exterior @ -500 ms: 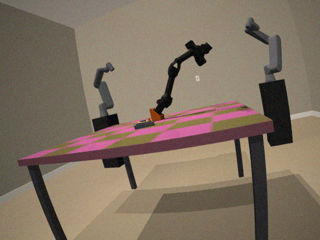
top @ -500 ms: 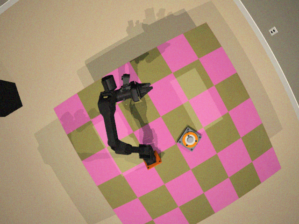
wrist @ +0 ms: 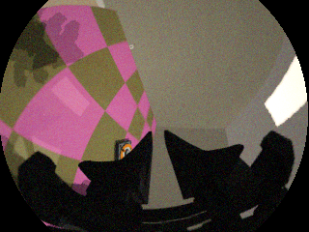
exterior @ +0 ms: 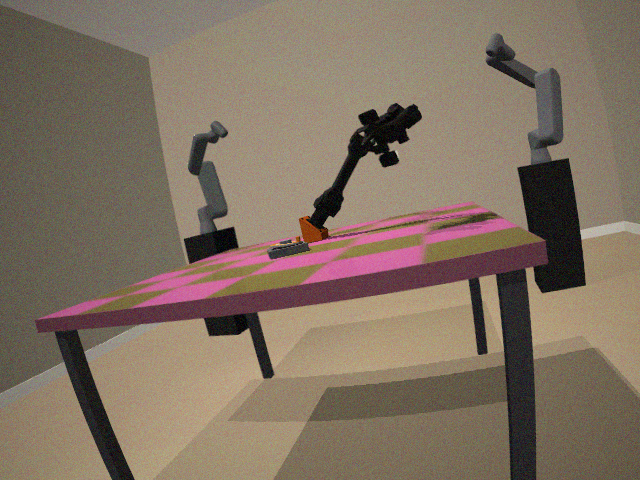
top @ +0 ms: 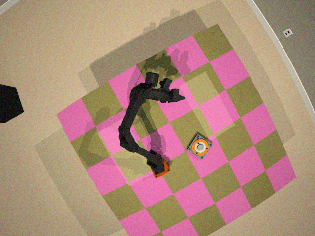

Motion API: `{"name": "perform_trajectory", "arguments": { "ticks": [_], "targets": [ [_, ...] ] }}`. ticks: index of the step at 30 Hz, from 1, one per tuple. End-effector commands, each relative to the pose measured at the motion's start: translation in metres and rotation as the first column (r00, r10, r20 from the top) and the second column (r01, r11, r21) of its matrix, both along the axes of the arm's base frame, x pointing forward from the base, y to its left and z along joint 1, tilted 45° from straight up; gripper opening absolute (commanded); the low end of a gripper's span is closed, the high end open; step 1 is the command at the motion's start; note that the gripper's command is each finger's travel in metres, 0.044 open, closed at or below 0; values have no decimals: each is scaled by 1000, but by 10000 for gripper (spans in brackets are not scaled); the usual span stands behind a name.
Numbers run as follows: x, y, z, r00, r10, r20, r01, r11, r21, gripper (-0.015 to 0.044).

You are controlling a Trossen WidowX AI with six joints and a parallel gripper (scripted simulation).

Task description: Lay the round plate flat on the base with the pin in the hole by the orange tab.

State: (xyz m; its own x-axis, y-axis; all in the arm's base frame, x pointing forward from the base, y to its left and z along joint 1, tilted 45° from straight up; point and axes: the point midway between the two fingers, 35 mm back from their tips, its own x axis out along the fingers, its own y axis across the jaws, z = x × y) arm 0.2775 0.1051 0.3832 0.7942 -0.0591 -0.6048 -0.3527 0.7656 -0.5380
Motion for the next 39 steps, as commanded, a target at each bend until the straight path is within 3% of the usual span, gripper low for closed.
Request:
{"name": "perform_trajectory", "arguments": {
  "ticks": [1, 3, 9, 11, 16, 23, 39],
  "targets": [
    [27, -6, -68, 972, 1, -233, -2, 1000, -3, 0],
    [31, -9, -82, 959, 3, -284, -2, 1000, 5, 0],
    [42, -40, -194, 767, 47, -640, 74, 984, 160, 0],
    [41, -44, -206, 737, 59, -673, 94, 978, 188, 0],
    [22, -72, -277, 539, 197, -819, 313, 856, 412, 0],
    [3, -91, -316, 461, 359, -811, 557, 594, 580, 0],
    [1, -62, -346, 462, 365, -809, 565, 582, 585, 0]
  ]
}}
